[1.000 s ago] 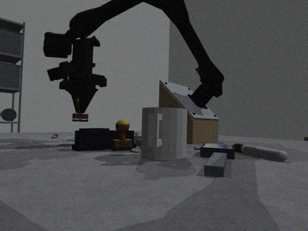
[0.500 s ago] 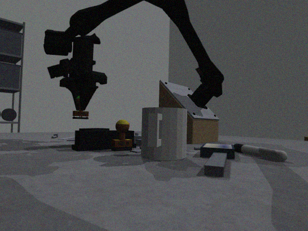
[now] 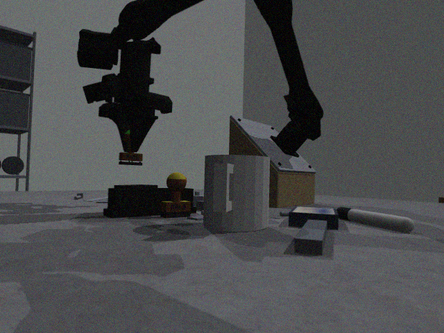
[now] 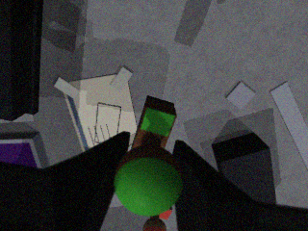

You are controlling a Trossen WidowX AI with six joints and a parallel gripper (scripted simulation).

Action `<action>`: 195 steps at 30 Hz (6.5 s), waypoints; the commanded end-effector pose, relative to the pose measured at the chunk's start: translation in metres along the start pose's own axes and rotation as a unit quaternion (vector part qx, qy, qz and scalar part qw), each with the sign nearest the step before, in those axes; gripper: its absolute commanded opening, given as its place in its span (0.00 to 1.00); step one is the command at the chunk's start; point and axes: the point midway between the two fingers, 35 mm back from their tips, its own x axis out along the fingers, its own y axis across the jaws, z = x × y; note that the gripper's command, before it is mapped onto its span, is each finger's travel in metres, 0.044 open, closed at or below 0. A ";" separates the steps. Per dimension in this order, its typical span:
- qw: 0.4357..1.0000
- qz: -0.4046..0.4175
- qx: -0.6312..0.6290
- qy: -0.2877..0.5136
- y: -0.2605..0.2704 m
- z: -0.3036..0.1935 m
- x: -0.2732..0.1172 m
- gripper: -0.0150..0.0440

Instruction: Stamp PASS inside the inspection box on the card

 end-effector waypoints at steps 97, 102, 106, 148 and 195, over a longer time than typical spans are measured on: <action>1.000 0.008 0.003 0.006 0.142 -0.115 0.040 0.25; 1.000 0.008 0.003 0.006 0.143 -0.116 0.043 0.25; 1.000 0.008 0.003 0.006 0.143 -0.116 0.046 0.25; 1.000 0.009 -0.002 0.006 0.144 -0.117 0.061 0.25; 1.000 0.009 -0.002 0.006 0.144 -0.117 0.064 0.25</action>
